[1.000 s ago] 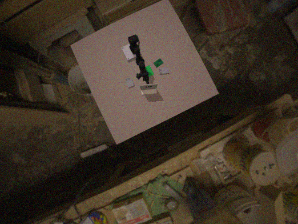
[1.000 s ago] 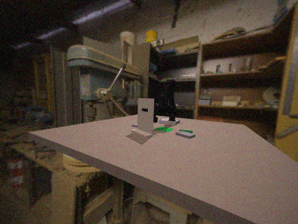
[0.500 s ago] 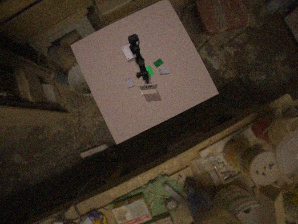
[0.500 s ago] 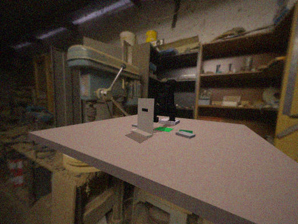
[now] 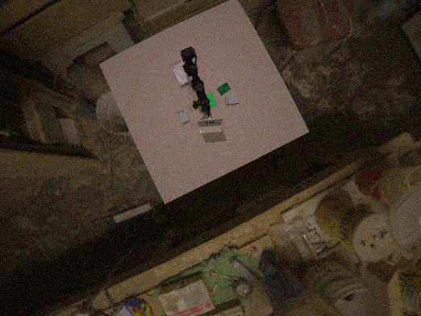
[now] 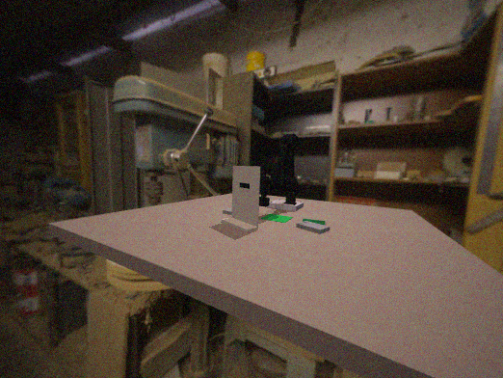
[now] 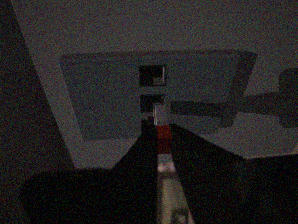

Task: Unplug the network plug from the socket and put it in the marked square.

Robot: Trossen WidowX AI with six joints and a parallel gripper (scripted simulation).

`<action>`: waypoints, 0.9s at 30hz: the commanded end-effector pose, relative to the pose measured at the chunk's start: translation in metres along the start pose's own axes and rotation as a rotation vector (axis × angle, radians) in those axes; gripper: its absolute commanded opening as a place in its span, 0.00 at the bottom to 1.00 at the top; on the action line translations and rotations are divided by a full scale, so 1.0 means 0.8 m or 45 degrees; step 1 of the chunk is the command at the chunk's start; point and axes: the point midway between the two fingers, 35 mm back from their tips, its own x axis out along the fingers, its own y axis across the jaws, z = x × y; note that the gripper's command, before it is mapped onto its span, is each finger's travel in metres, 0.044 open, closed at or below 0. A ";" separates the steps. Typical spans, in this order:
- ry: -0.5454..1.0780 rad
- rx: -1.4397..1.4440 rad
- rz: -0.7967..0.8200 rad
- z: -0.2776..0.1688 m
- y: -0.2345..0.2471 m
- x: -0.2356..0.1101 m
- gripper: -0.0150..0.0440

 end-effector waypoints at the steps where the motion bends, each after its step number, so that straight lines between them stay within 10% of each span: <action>1: -0.004 0.005 -0.001 -0.001 0.000 -0.006 0.25; 27: -0.004 0.006 -0.003 -0.010 -0.001 -0.025 0.25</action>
